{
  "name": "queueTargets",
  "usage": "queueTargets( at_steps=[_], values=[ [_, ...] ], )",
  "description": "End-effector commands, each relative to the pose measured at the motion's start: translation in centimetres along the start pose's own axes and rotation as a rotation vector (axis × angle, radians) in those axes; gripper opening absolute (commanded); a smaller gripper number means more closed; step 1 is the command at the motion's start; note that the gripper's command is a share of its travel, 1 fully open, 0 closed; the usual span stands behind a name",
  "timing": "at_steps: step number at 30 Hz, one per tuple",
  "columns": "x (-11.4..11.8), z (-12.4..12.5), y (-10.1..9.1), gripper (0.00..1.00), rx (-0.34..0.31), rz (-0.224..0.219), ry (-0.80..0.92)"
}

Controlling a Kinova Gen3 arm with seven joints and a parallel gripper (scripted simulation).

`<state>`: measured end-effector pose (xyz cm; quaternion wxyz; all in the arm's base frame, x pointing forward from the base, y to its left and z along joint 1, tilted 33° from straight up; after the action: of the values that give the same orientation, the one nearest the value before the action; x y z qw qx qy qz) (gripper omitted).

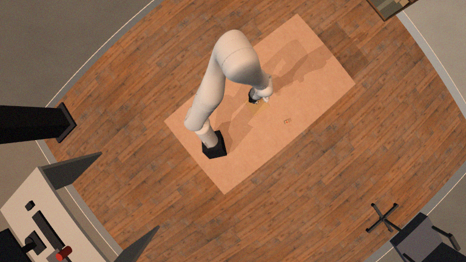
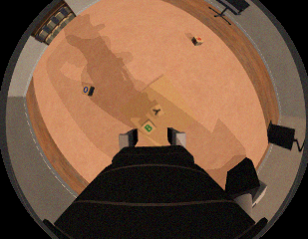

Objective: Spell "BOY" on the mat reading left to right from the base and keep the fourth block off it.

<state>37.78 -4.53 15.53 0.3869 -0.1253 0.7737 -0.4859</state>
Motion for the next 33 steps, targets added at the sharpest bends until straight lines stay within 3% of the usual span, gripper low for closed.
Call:
queueTargets(
  at_steps=[1,4,6,16,21,23,33],
  values=[
    [0.5,0.4,0.1,1.00,-0.009,0.005,-0.081],
    [0.5,0.5,0.2,1.00,-0.017,0.003,-0.238],
    [0.5,0.5,0.2,1.00,-0.017,0.003,-0.238],
    [0.6,0.9,0.4,1.00,-0.023,0.006,-0.786],
    [0.7,1.1,0.3,1.00,-0.013,0.007,-1.052],
    [0.7,1.1,0.3,1.00,-0.013,0.007,-1.052],
    [1.1,1.7,0.0,1.00,0.028,-0.002,-1.514]
  ],
)
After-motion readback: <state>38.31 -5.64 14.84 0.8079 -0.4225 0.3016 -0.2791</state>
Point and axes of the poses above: the point where the finger pads meet when closed, its own y axis out along the fingers, its own x axis across the jaws, z = x × y, the point moved 9 cm from there along -y, back along the fingers, and after that the axes turned 1 degree about y, right-handed, at the moved point
